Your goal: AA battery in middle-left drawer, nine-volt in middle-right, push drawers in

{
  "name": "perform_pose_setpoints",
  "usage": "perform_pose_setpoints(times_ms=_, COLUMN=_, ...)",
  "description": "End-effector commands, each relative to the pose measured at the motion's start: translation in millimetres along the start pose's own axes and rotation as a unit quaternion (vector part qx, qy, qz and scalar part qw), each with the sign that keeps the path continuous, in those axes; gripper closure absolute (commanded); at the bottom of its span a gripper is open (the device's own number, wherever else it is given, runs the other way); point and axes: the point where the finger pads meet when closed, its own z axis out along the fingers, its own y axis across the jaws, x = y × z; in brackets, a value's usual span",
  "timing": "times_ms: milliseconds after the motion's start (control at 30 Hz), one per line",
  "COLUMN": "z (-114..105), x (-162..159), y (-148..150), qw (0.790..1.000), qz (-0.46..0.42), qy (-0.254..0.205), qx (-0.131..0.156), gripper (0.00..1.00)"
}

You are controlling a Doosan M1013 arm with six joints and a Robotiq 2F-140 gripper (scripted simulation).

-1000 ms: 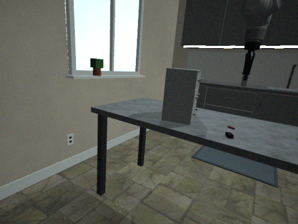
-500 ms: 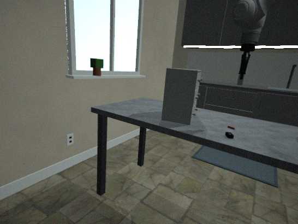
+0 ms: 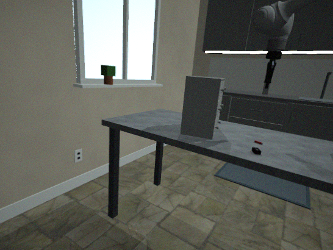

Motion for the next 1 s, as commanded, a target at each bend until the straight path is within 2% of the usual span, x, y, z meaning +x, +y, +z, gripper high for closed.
perform_pose_setpoints(times_ms=0, z=2, x=2, y=0, qw=1.0, qz=0.0, qy=0.01, qx=0.0, gripper=1.0)
perform_pose_setpoints(times_ms=133, z=3, x=3, y=0, qw=1.0, qz=0.0, qy=0.02, qx=0.0, gripper=1.0)
perform_pose_setpoints(times_ms=267, z=8, x=8, y=0, qw=0.999, qz=0.0, qy=0.051, qx=0.0, gripper=1.0)
perform_pose_setpoints(times_ms=633, z=31, x=32, y=0, qw=0.982, qz=0.0, qy=0.189, qx=0.0, gripper=1.0)
perform_pose_setpoints(times_ms=700, z=31, x=32, y=0, qw=0.982, qz=0.0, qy=0.189, qx=0.0, gripper=1.0)
perform_pose_setpoints(times_ms=967, z=45, x=46, y=-1, qw=0.963, qz=0.0, qy=0.271, qx=0.001, gripper=1.0)
